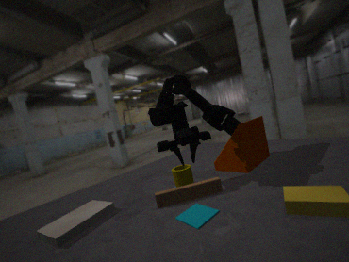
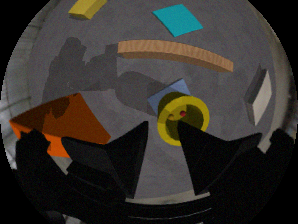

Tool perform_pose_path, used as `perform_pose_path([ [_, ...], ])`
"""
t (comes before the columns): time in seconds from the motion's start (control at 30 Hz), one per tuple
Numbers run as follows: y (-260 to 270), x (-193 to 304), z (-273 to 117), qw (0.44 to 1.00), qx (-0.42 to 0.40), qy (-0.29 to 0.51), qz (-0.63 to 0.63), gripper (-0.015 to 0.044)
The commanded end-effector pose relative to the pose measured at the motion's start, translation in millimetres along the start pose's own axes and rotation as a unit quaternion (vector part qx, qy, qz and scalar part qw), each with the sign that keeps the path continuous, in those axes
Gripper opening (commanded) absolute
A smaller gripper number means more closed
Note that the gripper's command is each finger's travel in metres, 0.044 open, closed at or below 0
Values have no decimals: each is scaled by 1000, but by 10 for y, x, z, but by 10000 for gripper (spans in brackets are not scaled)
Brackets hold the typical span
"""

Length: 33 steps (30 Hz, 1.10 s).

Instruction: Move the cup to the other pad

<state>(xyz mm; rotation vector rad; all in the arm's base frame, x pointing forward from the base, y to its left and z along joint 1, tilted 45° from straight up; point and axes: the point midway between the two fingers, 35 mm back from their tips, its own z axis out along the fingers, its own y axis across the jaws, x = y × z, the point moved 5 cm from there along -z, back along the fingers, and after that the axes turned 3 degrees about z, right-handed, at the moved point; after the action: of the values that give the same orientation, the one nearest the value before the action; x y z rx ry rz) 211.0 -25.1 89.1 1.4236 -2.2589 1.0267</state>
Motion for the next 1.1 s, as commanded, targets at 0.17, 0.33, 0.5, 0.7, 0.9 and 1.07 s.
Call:
perform_pose_path([
  [0.17,5,0,159,1000,0,3,-4,167],
  [0.33,7,6,238,1000,0,3,-4,167],
  [0.5,10,15,316,1000,1,4,-4,167],
  [0.7,16,30,404,1000,2,6,-4,167],
  [0.9,17,32,414,1000,2,6,-4,167],
  [1.07,13,30,397,1000,1,4,-1,133],
])
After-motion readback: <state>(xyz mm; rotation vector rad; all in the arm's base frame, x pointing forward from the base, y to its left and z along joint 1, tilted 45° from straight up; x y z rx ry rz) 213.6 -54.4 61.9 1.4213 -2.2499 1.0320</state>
